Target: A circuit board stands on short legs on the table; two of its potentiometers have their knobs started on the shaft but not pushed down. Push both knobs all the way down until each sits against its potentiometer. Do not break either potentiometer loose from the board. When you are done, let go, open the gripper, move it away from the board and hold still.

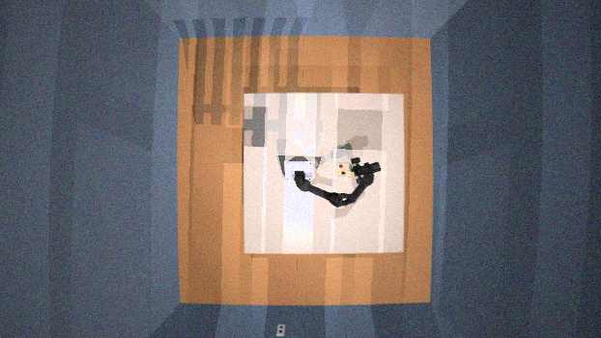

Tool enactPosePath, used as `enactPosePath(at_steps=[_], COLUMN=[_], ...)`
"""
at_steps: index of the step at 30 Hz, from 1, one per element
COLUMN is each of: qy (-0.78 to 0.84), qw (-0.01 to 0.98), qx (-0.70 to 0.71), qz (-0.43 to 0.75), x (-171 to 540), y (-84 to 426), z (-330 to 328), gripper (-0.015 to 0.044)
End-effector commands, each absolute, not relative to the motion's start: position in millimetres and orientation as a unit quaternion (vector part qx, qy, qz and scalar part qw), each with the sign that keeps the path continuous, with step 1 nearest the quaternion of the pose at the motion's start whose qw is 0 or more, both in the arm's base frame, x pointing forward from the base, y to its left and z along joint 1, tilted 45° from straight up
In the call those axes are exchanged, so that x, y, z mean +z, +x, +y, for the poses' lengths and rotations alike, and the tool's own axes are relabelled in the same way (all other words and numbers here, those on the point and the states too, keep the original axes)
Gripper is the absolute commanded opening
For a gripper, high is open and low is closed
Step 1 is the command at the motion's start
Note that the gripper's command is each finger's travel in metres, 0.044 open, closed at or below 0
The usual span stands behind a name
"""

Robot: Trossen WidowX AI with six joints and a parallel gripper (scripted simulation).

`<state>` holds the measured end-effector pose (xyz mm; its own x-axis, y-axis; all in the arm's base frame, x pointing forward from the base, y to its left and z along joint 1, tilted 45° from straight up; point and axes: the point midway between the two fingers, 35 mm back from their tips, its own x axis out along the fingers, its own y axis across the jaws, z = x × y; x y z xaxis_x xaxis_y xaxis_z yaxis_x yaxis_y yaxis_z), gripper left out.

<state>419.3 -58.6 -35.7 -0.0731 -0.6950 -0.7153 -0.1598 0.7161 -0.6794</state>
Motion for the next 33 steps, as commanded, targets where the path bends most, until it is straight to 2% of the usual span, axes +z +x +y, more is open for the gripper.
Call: enactPosePath(at_steps=[1, 33], qy=[-0.308, -0.308], qw=[0.608, 0.608], qx=[-0.220, -0.220], qz=[0.698, 0.698], x=[-36.1, -38.4], y=[419.4, 419.2], z=[-59.4, -61.8], gripper=[0.0000, 0.0000])
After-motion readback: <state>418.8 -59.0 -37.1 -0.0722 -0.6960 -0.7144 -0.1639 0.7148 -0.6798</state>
